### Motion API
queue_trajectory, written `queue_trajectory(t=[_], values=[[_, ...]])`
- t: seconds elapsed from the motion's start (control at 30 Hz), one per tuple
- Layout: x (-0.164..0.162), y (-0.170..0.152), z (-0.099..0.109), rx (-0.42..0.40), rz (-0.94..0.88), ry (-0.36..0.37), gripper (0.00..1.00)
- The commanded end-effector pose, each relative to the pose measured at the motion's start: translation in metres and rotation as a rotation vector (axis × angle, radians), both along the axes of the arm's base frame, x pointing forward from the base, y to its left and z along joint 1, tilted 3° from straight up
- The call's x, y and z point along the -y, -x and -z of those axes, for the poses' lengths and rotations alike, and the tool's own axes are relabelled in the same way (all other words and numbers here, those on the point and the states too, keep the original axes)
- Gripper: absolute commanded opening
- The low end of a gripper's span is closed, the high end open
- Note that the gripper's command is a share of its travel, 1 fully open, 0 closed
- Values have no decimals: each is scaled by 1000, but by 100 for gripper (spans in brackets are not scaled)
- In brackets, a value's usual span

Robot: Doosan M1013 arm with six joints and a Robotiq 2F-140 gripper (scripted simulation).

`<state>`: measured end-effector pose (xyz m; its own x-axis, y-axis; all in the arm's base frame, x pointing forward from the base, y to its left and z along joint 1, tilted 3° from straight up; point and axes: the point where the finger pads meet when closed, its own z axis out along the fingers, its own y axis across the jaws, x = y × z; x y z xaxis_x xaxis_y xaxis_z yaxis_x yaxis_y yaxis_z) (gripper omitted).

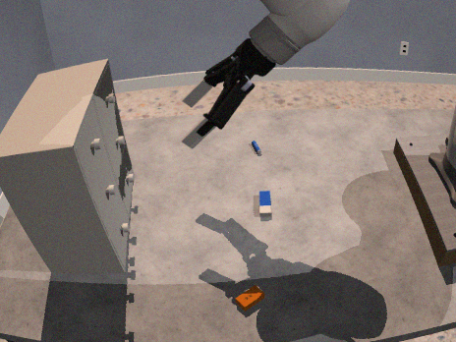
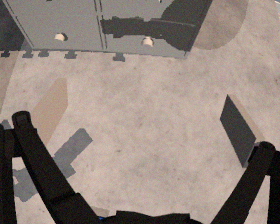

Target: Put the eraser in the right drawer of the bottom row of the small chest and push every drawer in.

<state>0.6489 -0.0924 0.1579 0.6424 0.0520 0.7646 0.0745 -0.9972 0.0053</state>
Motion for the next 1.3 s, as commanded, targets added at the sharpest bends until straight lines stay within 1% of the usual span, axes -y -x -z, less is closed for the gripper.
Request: queue_trajectory(t=[0.0,0.07,0.33,0.57,0.93,1.27], values=[[-2,-4,6,143,6,9,100],[-2,-4,6,143,6,9,100],[-2,-15,16,270,4,-1,100],[-2,-22,22,344,4,-5,100],[-2,-25,25,385,3,-8,100],[-2,-26,25,391,3,-9,100]])
